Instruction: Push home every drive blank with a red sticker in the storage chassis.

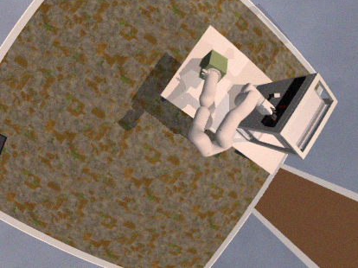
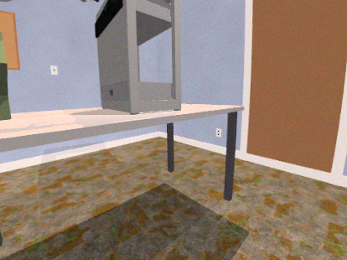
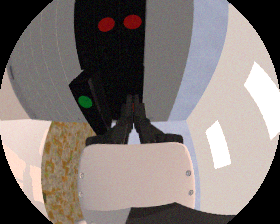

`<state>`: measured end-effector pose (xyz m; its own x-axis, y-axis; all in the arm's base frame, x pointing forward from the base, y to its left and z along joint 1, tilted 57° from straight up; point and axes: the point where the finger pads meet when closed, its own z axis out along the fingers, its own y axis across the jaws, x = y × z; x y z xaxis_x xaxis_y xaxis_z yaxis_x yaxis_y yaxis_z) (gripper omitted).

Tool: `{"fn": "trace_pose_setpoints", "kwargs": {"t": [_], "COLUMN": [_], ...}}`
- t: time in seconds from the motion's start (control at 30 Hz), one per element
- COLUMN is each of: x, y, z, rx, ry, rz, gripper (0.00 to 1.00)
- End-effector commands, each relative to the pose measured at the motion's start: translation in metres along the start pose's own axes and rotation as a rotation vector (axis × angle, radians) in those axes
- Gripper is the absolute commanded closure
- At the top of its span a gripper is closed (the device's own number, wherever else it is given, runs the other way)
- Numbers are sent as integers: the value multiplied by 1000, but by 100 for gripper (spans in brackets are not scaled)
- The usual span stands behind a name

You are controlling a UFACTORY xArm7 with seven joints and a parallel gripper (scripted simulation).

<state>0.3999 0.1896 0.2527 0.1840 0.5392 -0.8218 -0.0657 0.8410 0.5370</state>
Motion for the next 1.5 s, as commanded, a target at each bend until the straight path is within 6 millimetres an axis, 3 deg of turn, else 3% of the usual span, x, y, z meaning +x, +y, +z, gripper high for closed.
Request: {"fn": "trace_pose_setpoints", "kwargs": {"t": [0.0, 1.47], "x": [0, -1], "y": [2, 2], "z": [2, 9], "rx": [-3, -3], "ry": [-1, -1], "rz": [3, 3], "gripper": [100, 100]}}
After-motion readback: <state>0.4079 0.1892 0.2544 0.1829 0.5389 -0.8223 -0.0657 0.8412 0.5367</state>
